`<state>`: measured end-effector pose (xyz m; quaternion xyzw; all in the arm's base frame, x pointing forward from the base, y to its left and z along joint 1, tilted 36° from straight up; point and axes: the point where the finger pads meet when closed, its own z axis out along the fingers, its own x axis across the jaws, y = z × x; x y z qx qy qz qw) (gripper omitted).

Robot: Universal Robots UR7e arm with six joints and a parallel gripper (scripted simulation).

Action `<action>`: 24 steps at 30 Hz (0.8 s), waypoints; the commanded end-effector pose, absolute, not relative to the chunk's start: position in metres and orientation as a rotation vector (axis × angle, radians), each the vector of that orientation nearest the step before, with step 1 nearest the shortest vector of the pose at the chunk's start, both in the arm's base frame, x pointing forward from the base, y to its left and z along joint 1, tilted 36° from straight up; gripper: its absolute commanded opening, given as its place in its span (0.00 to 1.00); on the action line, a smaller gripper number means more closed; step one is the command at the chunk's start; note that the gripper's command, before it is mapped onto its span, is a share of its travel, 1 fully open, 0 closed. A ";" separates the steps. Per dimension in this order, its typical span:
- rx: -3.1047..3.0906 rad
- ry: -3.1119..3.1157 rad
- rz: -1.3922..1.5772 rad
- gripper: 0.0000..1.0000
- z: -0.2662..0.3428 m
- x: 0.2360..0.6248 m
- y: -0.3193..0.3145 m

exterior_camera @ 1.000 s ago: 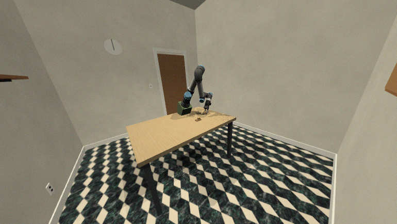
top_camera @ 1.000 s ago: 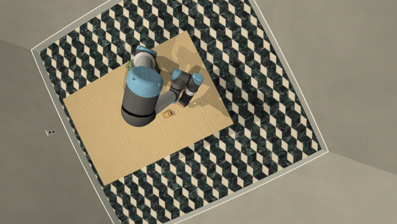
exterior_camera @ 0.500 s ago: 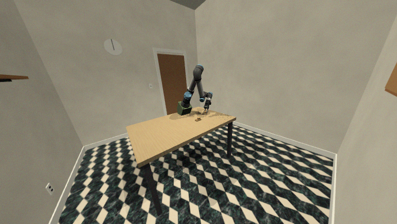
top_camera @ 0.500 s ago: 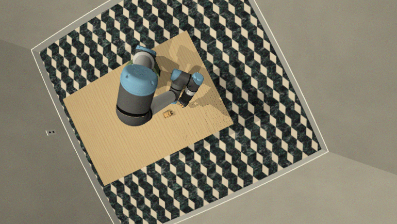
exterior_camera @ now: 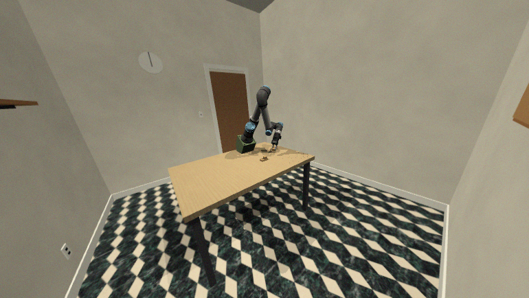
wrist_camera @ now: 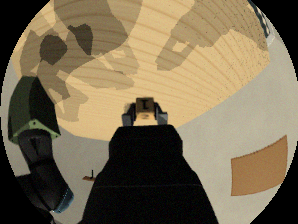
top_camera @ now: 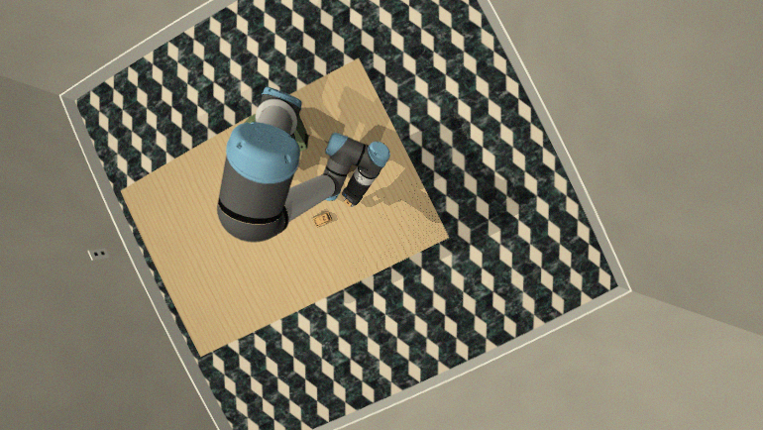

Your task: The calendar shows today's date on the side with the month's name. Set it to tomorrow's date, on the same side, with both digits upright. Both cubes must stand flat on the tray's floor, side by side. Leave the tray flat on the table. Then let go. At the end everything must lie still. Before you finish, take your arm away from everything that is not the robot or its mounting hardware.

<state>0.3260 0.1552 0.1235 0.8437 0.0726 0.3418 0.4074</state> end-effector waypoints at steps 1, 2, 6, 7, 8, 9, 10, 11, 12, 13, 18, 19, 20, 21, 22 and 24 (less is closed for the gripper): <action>2.172 0.198 0.856 0.60 0.123 0.325 0.153; 2.185 0.204 0.854 0.60 0.122 0.325 0.153; 2.238 0.230 0.856 0.60 0.122 0.325 0.153; 2.251 0.238 0.858 0.60 0.123 0.325 0.153; 2.262 0.246 0.861 0.60 0.123 0.325 0.153; 2.273 0.254 0.864 0.60 0.124 0.326 0.153; 2.282 0.261 0.868 0.60 0.124 0.326 0.153; 2.291 0.269 0.872 0.60 0.124 0.326 0.154; 2.299 0.276 0.876 0.60 0.125 0.326 0.154; 2.305 0.282 0.879 0.60 0.126 0.326 0.154; 2.319 0.296 0.888 0.60 0.127 0.327 0.155; 2.321 0.299 0.890 0.60 0.127 0.327 0.155; 2.323 0.301 0.892 0.60 0.127 0.327 0.155; 2.324 0.303 0.893 0.60 0.127 0.327 0.155; 2.325 0.304 0.893 0.60 0.127 0.327 0.155; 2.325 0.304 0.894 0.60 0.128 0.327 0.156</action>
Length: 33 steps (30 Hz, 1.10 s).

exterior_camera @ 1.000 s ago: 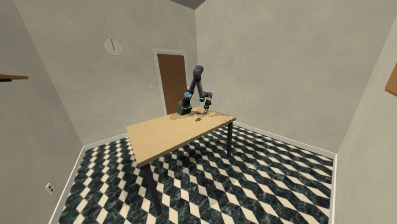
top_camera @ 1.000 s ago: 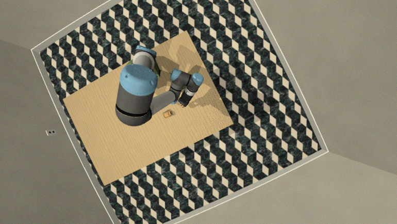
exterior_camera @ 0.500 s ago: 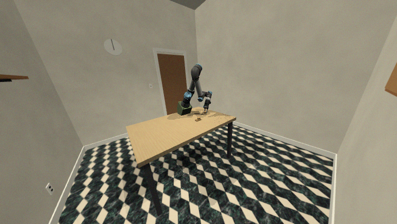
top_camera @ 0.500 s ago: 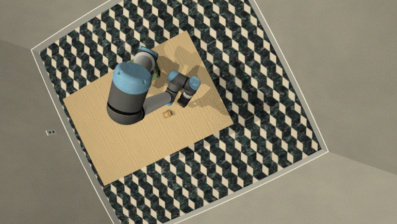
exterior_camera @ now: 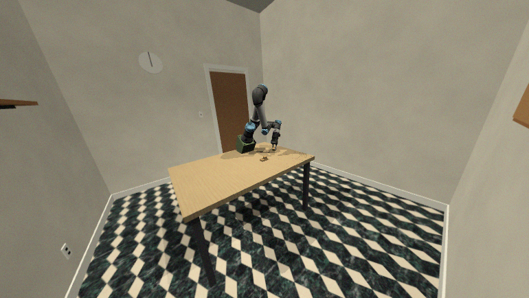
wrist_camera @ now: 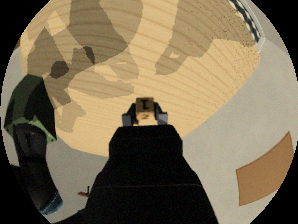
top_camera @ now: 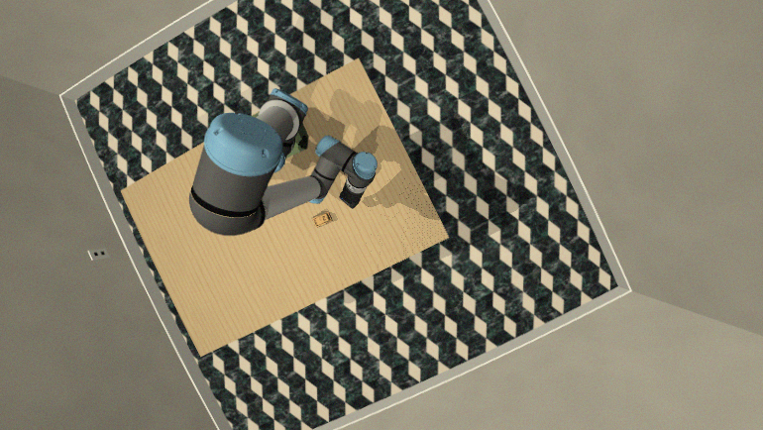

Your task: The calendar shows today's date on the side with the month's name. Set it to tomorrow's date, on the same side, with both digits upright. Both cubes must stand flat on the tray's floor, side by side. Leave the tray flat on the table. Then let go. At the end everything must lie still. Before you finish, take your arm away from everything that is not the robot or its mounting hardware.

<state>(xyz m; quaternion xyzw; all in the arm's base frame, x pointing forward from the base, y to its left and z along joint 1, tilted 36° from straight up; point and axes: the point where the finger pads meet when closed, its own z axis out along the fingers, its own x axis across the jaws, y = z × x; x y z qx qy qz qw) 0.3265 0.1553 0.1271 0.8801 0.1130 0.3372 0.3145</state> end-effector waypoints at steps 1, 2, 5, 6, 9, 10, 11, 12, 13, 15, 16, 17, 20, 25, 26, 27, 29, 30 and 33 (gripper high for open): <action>2.325 0.304 0.894 0.60 0.128 0.327 0.156; 2.326 0.304 0.893 0.60 0.127 0.327 0.155; 2.333 0.307 0.891 0.60 0.127 0.327 0.155; 2.338 0.309 0.889 0.60 0.127 0.327 0.155; 2.345 0.311 0.887 0.60 0.127 0.327 0.154; 2.353 0.314 0.884 0.60 0.126 0.327 0.154; 2.362 0.317 0.881 0.60 0.126 0.327 0.154; 2.373 0.322 0.878 0.60 0.126 0.327 0.153; 2.384 0.326 0.876 0.60 0.125 0.327 0.153; 2.410 0.338 0.871 0.60 0.125 0.327 0.152; 2.424 0.345 0.869 0.60 0.125 0.327 0.152; 2.438 0.352 0.868 0.60 0.125 0.327 0.151; 2.479 0.376 0.869 0.60 0.125 0.326 0.151; 2.514 0.400 0.876 0.60 0.126 0.327 0.151; 2.524 0.408 0.879 0.60 0.126 0.327 0.152; 2.533 0.415 0.882 0.60 0.127 0.327 0.152; 2.546 0.427 0.889 0.60 0.128 0.327 0.152; 2.552 0.432 0.892 0.60 0.128 0.327 0.152; 2.561 0.442 0.898 0.60 0.129 0.327 0.153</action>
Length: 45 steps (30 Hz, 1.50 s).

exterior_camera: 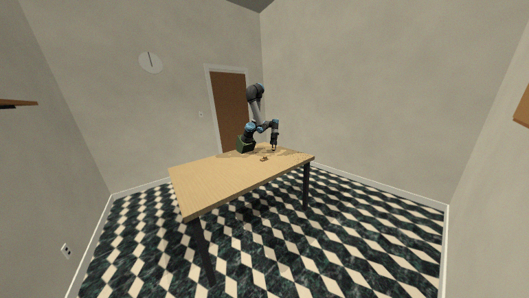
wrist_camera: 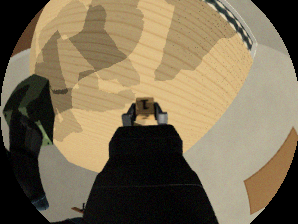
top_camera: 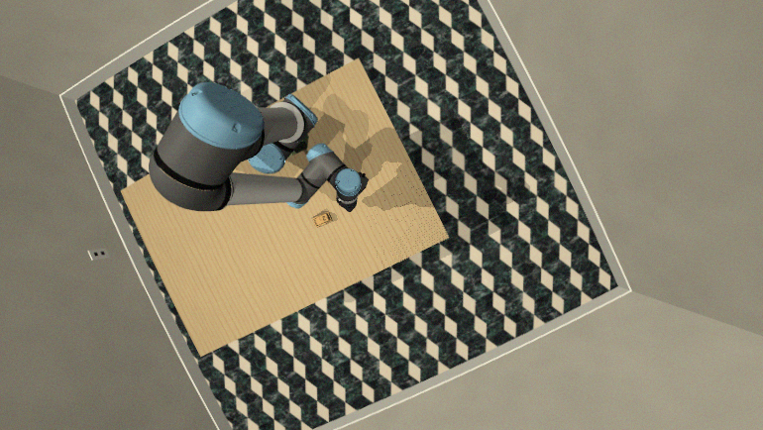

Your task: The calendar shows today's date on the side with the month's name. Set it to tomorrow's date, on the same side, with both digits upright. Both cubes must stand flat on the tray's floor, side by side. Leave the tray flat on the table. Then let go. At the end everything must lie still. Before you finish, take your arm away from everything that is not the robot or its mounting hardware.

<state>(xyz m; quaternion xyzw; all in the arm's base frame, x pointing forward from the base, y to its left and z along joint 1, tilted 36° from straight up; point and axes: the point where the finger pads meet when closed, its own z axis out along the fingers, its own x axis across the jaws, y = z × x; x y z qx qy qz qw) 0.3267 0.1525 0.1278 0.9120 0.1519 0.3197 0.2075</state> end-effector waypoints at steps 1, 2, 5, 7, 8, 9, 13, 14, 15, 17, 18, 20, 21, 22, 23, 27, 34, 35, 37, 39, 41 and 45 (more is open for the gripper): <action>2.562 0.443 0.899 0.60 0.129 0.327 0.153; 2.563 0.444 0.899 0.60 0.129 0.327 0.153; 2.564 0.444 0.899 0.60 0.129 0.327 0.153; 2.564 0.445 0.899 0.60 0.129 0.327 0.153; 2.564 0.445 0.899 0.60 0.129 0.327 0.153; 2.564 0.445 0.899 0.60 0.129 0.327 0.153; 2.571 0.449 0.895 0.60 0.129 0.327 0.153; 2.574 0.451 0.894 0.60 0.129 0.327 0.152; 2.578 0.453 0.892 0.60 0.128 0.327 0.152; 2.588 0.459 0.887 0.60 0.128 0.327 0.152; 2.594 0.462 0.885 0.60 0.127 0.327 0.152; 2.608 0.471 0.879 0.60 0.127 0.327 0.151; 2.616 0.475 0.876 0.60 0.127 0.327 0.151; 2.624 0.480 0.873 0.60 0.126 0.327 0.151; 2.633 0.486 0.871 0.60 0.126 0.327 0.150; 2.652 0.497 0.866 0.60 0.126 0.327 0.150; 2.719 0.540 0.862 0.60 0.126 0.327 0.149; 2.728 0.546 0.863 0.60 0.126 0.327 0.149; 2.744 0.558 0.867 0.60 0.126 0.327 0.149; 2.758 0.568 0.872 0.60 0.127 0.327 0.149; 2.770 0.577 0.877 0.60 0.128 0.327 0.150; 2.780 0.584 0.881 0.60 0.129 0.327 0.150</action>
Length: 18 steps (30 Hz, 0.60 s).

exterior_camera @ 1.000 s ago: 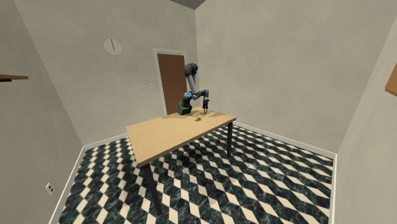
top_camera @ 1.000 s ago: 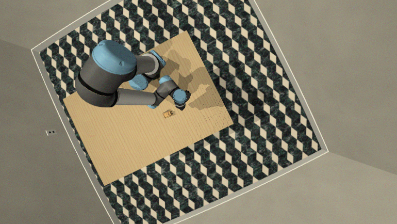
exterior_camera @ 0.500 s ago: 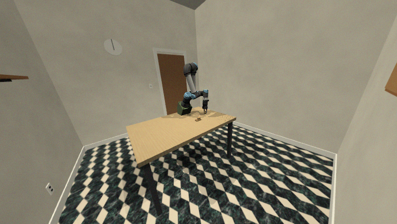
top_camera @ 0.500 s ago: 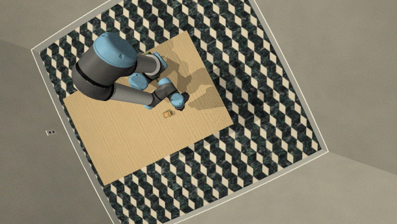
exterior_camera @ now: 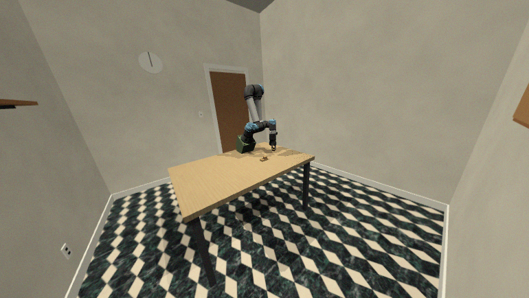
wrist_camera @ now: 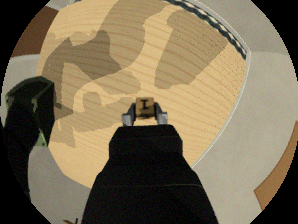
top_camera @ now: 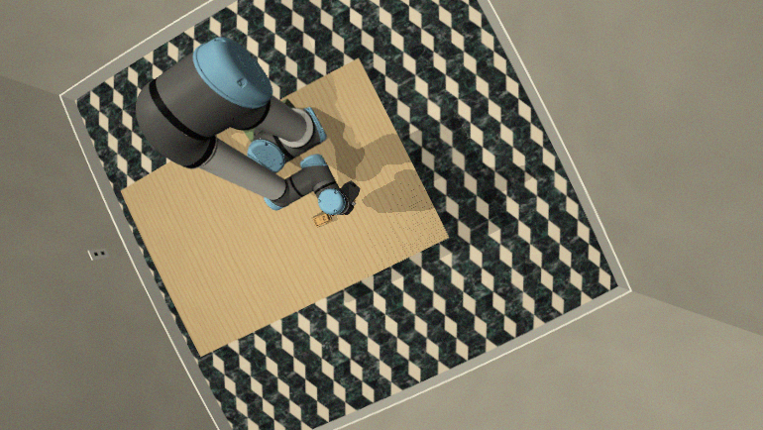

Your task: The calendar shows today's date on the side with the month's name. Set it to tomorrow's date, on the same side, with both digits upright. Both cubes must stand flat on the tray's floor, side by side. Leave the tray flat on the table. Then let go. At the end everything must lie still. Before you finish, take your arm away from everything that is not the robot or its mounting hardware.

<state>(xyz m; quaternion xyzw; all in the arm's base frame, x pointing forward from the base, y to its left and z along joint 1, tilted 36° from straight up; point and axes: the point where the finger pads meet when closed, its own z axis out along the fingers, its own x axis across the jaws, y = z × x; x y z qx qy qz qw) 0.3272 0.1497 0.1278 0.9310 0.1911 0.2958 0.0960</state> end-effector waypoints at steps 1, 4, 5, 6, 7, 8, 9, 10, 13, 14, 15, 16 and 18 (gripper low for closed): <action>2.784 0.587 0.884 0.60 0.129 0.327 0.150; 2.793 0.593 0.889 0.60 0.130 0.328 0.150; 2.794 0.595 0.890 0.60 0.130 0.328 0.150; 2.796 0.596 0.891 0.60 0.130 0.328 0.150; 2.797 0.597 0.892 0.60 0.130 0.328 0.150; 2.797 0.597 0.892 0.60 0.130 0.328 0.150; 2.798 0.597 0.893 0.60 0.130 0.328 0.150; 2.798 0.597 0.893 0.60 0.130 0.328 0.150; 2.798 0.598 0.893 0.60 0.130 0.328 0.150; 2.798 0.598 0.893 0.60 0.130 0.328 0.150; 2.798 0.598 0.893 0.60 0.130 0.328 0.150; 2.798 0.598 0.892 0.60 0.130 0.328 0.150; 2.801 0.600 0.890 0.60 0.130 0.328 0.150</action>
